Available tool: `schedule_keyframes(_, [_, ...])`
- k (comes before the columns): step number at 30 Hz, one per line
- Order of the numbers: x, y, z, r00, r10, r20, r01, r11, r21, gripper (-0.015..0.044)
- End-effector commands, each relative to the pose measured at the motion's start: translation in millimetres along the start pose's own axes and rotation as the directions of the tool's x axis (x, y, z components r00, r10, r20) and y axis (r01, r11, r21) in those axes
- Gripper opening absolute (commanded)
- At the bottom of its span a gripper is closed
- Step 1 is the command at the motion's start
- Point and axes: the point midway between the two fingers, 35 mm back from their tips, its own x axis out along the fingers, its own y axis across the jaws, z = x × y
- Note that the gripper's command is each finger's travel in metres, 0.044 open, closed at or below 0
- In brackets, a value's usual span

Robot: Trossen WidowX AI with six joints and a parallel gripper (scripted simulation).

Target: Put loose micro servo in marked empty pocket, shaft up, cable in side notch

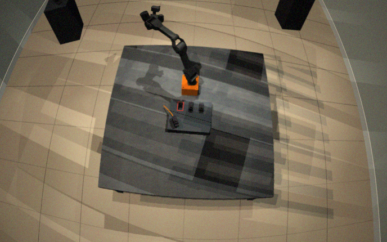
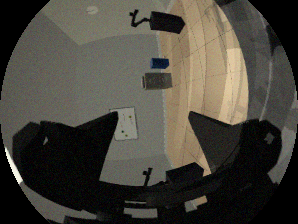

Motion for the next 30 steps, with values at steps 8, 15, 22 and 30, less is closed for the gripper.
schedule_keyframes(8, [-53.3, -34.8, -40.3, 0.978, -0.081, -0.194, 0.023, 0.958, -0.286, 0.044])
schedule_keyframes(15, [-92.0, -56.7, -60.1, 0.943, -0.135, -0.304, -0.02, 0.889, -0.458, 0.044])
schedule_keyframes(22, [-131.8, -79.2, -75.0, 0.895, -0.194, -0.402, -0.099, 0.792, -0.602, 0.044])
schedule_keyframes(30, [-178.0, -104.9, -84.4, 0.83, -0.26, -0.494, -0.216, 0.665, -0.714, 0.044])
